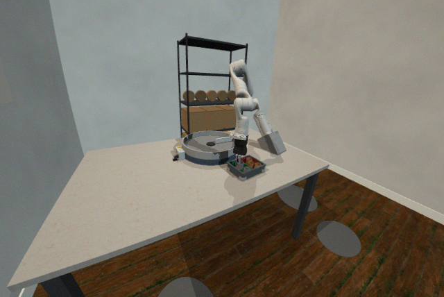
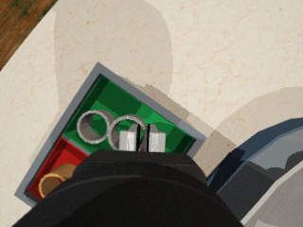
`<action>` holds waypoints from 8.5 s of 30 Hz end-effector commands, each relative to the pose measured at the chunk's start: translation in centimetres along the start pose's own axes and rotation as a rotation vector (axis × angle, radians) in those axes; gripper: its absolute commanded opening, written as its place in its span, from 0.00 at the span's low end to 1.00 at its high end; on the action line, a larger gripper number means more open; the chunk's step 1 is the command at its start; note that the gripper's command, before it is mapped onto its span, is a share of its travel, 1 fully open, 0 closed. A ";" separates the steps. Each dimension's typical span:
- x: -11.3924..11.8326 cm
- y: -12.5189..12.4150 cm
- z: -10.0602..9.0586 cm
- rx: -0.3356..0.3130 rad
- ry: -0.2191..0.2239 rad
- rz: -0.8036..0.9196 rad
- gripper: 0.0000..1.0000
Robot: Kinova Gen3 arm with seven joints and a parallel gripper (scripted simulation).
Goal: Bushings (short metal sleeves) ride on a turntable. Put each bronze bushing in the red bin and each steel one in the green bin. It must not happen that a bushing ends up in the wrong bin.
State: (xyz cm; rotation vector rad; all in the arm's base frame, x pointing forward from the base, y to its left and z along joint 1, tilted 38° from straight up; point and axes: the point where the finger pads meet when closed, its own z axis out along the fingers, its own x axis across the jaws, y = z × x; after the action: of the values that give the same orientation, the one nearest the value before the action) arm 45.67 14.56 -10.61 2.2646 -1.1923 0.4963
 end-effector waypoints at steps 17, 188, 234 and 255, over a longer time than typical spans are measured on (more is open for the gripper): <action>0.2 -0.1 1.4 0.005 0.002 0.007 0.00; -0.4 0.1 1.6 0.005 0.002 0.007 0.47; -0.4 0.1 0.4 0.005 0.002 0.007 0.47; -0.4 0.1 -0.2 0.005 0.002 0.007 0.47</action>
State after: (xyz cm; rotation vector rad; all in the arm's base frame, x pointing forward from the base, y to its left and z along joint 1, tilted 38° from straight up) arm 45.57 14.36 -10.81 2.2635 -1.1920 0.5103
